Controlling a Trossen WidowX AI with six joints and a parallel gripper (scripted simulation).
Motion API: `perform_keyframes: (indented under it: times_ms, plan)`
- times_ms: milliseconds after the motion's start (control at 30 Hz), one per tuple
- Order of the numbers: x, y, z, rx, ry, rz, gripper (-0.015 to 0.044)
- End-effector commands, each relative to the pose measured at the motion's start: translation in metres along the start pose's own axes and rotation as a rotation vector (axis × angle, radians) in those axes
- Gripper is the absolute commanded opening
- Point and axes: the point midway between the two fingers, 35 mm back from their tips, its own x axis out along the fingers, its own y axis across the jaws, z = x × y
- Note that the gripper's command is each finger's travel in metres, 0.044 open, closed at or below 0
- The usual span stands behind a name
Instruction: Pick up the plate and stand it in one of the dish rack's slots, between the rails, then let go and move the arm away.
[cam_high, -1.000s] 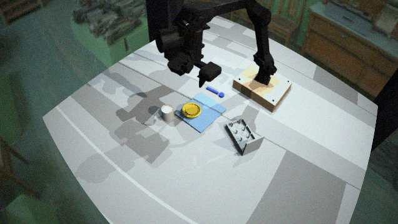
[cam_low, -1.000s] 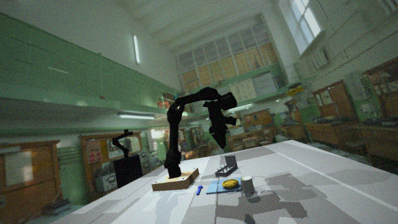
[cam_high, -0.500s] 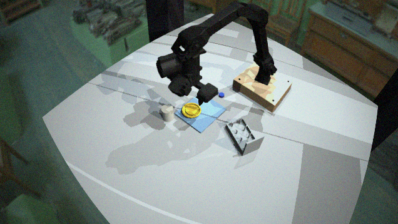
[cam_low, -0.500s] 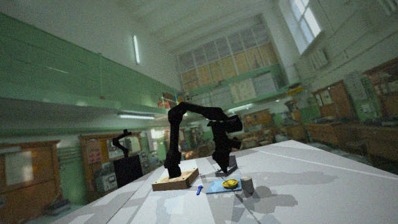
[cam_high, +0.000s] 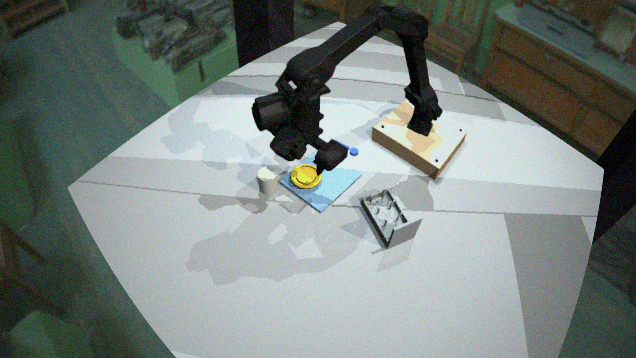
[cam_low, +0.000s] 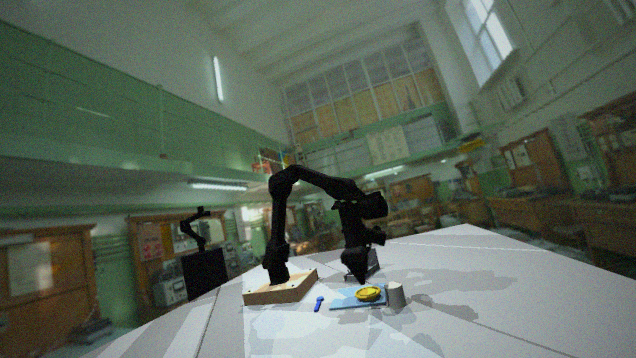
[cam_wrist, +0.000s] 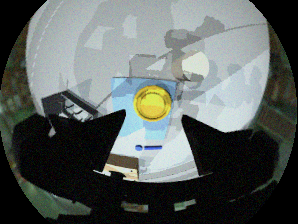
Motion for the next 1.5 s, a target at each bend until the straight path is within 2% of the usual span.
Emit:
perform_keyframes:
  times_ms: [0,900,1233,1467]
  plan:
    - [0.006,0.0,0.0,-0.003,-0.002,0.002,0.04]
    - [0.05,0.002,-0.001,-0.002,-0.003,0.004,0.04]
    - [0.051,0.002,-0.001,-0.002,-0.003,0.004,0.0396]
    - [0.051,0.002,-0.001,-0.002,-0.003,0.004,0.0349]
